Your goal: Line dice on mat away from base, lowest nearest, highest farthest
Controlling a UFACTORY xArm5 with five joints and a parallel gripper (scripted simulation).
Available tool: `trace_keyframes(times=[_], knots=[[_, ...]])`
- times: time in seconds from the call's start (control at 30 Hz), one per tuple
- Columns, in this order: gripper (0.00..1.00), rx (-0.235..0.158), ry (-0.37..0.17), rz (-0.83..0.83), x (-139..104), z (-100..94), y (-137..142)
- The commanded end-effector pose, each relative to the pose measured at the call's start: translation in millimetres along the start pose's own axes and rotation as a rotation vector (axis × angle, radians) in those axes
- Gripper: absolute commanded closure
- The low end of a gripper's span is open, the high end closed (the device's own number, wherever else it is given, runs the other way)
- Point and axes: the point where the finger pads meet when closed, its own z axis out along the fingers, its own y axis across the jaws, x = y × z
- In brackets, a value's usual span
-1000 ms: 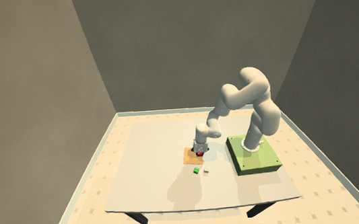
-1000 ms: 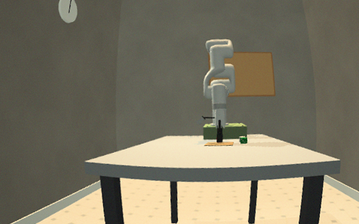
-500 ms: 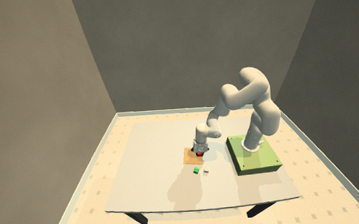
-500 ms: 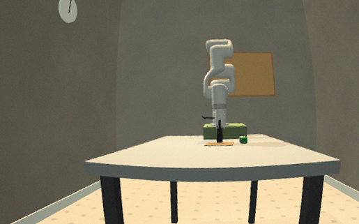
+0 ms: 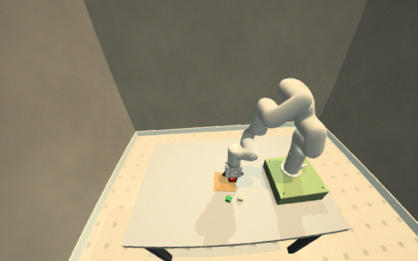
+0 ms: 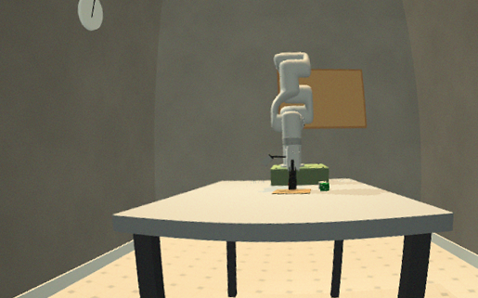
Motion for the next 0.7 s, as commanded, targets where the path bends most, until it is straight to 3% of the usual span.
trace_keyframes(times=[0.0, 0.3, 0.53, 0.67], knots=[[0.73, 0.003, 0.000, 0.000, 0.0, -0.7, -1.2], [0.73, 0.003, 0.000, 0.000, 0.0, -0.7, -1.2], [0.61, 0.003, 0.000, 0.000, 0.0, -0.7, -1.2], [0.61, 0.003, 0.000, 0.000, 0.0, -0.7, -1.2]])
